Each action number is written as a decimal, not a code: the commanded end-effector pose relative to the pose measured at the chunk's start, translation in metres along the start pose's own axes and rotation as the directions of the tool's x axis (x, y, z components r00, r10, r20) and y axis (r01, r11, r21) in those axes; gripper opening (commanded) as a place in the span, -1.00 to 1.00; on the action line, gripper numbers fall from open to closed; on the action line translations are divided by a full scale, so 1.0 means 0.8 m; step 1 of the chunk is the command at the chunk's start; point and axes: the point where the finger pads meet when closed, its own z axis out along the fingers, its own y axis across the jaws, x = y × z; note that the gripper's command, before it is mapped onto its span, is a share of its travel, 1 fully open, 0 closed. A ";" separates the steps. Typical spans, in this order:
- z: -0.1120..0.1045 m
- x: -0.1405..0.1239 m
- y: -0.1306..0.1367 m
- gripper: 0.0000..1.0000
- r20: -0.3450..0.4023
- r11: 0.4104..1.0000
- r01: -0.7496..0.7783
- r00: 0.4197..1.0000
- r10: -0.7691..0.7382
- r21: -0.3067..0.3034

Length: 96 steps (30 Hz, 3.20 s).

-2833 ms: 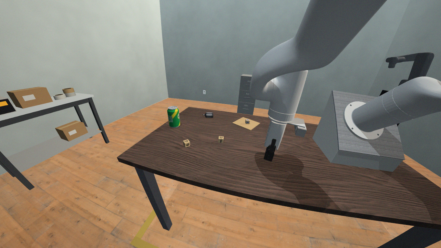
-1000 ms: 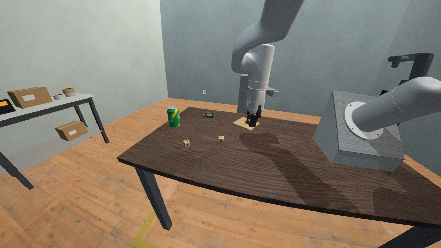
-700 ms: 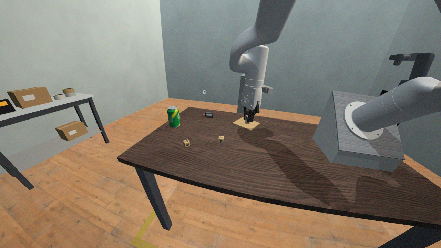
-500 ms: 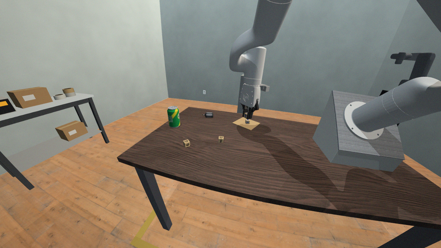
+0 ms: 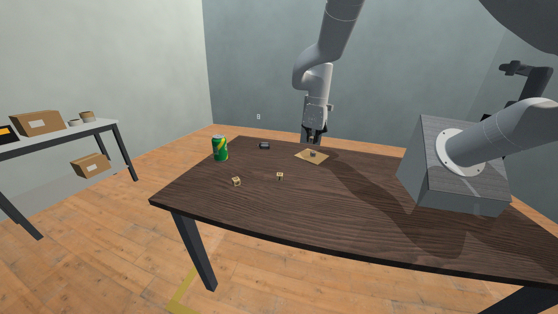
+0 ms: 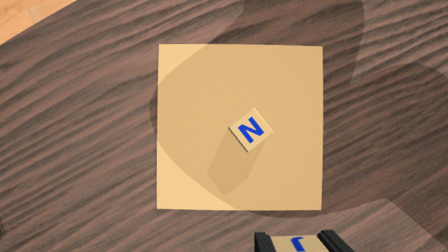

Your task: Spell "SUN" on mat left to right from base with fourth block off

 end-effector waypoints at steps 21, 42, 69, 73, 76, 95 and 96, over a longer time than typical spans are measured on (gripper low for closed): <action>0.005 0.035 -0.019 -0.54 0.007 0.992 0.129 0.992 -0.129 0.001; 0.100 0.035 -0.020 -0.54 0.007 0.992 0.129 0.992 -0.129 0.001; 0.121 0.035 -0.020 -0.54 0.007 0.992 0.129 0.992 -0.129 0.001; 0.121 0.035 -0.020 -0.54 0.007 0.992 0.129 0.992 -0.129 0.001; 0.121 0.035 -0.020 -0.54 0.007 0.992 0.129 0.992 -0.129 0.001; 0.121 0.035 -0.020 -0.54 0.007 0.992 0.129 0.992 -0.129 0.001; 0.121 0.035 -0.020 -0.54 0.007 0.992 0.129 0.992 -0.129 0.001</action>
